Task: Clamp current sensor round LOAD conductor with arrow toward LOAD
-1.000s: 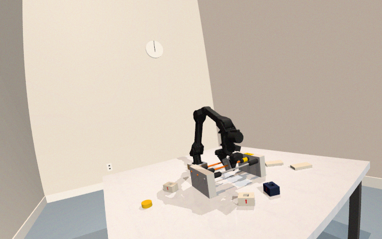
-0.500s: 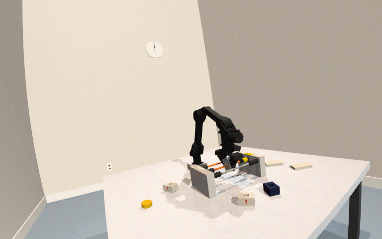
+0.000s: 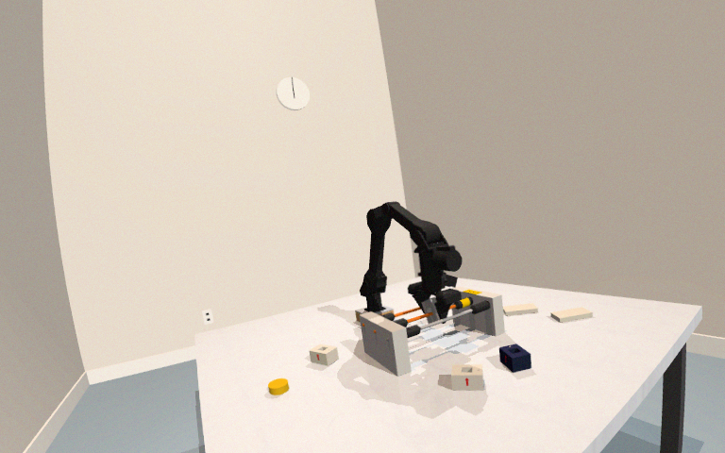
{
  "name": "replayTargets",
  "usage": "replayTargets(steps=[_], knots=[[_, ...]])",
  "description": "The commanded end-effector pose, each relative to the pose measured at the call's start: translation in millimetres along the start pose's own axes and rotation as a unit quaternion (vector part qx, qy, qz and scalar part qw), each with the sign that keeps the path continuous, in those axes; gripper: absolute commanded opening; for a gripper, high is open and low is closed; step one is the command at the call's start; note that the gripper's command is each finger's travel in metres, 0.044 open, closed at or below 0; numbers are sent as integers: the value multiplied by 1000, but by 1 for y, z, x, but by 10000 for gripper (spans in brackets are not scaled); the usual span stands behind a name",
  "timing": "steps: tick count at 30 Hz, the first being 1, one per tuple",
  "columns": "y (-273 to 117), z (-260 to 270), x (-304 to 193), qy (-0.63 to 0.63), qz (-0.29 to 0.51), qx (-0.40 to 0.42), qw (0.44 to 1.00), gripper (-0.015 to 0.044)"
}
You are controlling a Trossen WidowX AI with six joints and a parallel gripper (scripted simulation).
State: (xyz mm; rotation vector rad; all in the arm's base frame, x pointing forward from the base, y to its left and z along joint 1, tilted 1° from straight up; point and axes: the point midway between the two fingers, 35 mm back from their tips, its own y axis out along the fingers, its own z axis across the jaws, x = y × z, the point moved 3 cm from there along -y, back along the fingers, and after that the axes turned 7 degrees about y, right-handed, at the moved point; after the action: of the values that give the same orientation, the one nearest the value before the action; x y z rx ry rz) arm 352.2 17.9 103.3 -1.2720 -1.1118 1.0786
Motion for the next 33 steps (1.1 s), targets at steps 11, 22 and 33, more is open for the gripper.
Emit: replayTargets(steps=[11, 22, 33], knots=[[-3, 2, 0, 0, -2, -15, 1000, 440], [-21, 25, -3, -1, -21, -153, 988, 440], [-7, 14, -1, -3, -8, -53, 999, 440]])
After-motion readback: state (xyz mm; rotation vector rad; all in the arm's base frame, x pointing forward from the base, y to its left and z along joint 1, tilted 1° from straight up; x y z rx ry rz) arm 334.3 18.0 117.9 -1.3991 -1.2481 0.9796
